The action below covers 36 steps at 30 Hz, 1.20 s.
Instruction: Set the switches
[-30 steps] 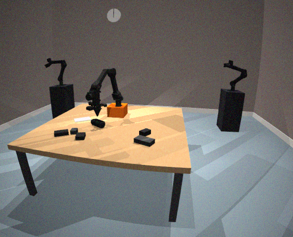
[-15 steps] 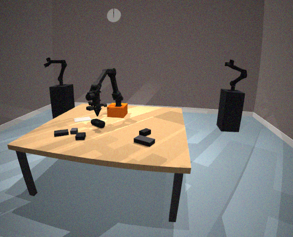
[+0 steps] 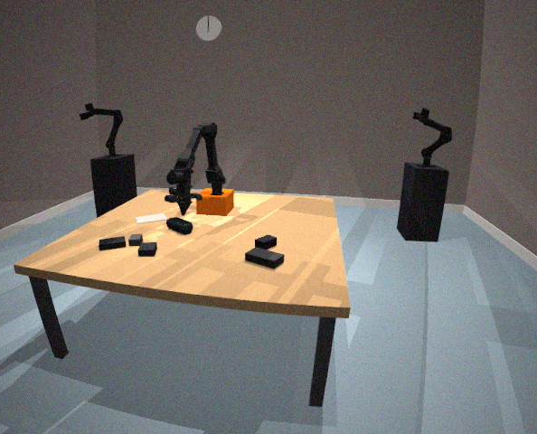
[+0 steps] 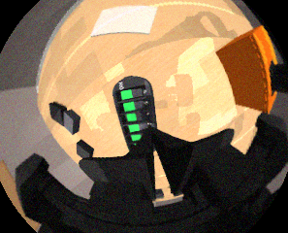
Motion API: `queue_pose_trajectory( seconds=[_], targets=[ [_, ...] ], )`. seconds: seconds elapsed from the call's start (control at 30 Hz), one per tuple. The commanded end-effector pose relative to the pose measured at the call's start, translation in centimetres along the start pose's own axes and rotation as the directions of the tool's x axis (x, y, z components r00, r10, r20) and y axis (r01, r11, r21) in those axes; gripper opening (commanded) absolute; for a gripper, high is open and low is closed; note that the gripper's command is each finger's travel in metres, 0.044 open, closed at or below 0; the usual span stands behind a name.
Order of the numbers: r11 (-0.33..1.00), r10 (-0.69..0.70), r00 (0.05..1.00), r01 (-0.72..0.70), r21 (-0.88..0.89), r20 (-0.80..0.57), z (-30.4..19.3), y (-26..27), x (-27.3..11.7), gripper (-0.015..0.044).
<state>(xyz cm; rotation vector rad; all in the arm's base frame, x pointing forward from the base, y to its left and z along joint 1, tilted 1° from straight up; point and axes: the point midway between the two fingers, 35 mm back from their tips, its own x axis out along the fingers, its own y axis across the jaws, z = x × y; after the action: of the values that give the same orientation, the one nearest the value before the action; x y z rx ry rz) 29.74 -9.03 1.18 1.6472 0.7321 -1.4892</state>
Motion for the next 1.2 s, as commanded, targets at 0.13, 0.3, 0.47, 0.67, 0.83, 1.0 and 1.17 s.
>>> queue_pose_trajectory(
  seconds=[0.13,0.3,0.47,0.67,0.83,1.0,1.17],
  targets=[
    [0.997,0.079,0.997,-0.079,0.006,0.001,0.3,-2.7,1.0,0.0],
    [0.997,0.079,0.997,-0.079,0.006,0.001,0.2,-2.7,1.3,0.0],
    [0.997,0.079,0.997,-0.079,0.006,0.001,0.2,-2.7,2.3,0.0],
    [0.997,0.079,0.997,-0.079,0.006,0.001,0.2,-2.9,3.4,0.0],
    [0.997,0.079,0.997,-0.079,0.006,0.002,0.2,-3.0,4.4,0.0],
    [0.997,0.079,0.997,-0.079,0.006,0.002,0.2,-3.2,5.4,0.0],
    [0.997,0.082,0.997,-0.082,0.002,-0.003,0.1,-2.9,4.8,0.0]
  ],
)
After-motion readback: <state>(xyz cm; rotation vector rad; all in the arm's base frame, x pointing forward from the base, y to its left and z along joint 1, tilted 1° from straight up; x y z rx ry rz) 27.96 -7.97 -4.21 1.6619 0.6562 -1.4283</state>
